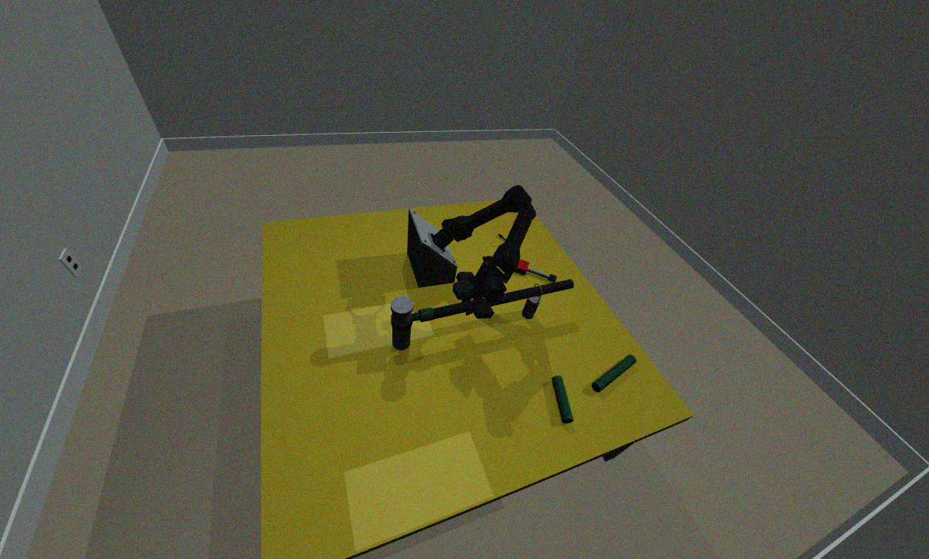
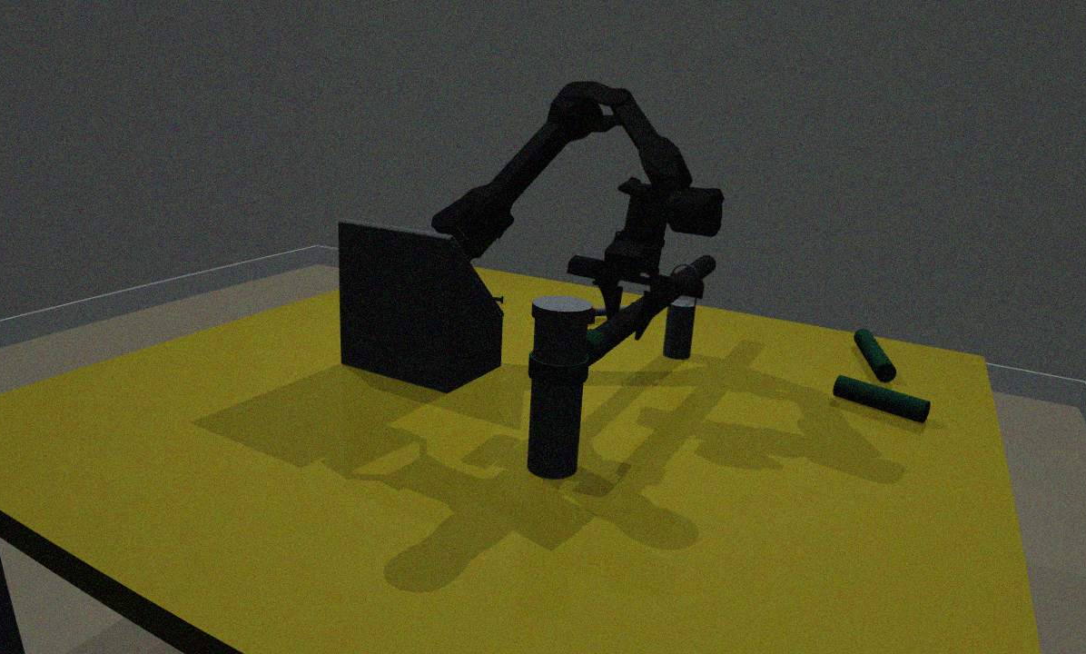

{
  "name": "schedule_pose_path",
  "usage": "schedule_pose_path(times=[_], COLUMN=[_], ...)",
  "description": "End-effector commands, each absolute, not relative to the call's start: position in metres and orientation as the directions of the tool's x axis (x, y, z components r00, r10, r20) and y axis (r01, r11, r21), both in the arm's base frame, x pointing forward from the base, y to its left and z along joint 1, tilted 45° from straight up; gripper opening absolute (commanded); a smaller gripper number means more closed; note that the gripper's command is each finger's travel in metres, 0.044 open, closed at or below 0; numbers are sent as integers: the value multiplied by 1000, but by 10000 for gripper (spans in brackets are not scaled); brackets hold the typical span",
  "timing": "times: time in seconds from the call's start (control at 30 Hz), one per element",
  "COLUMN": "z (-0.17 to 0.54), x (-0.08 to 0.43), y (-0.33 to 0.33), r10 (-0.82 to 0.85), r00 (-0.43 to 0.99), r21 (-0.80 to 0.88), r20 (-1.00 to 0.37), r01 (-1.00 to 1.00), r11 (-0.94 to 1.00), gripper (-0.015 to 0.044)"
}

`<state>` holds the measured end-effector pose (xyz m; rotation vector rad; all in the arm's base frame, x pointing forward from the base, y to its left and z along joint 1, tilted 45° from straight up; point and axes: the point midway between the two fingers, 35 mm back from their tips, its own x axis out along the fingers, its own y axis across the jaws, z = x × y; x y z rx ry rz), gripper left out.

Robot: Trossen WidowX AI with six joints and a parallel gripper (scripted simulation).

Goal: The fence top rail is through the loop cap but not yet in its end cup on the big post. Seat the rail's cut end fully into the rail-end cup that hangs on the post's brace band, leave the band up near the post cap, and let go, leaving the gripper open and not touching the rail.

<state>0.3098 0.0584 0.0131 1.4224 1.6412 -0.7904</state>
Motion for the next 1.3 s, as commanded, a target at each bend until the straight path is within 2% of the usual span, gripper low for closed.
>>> schedule_pose_path(times=[0.0,1.27], z=[13,12], x=[310,311], y=[56,51], r10=[474,467], r00=[-39,-38], r21=[48,48], r20=[-880,-883], r01=[984,984], r11=[170,171], gripper=[0,0])
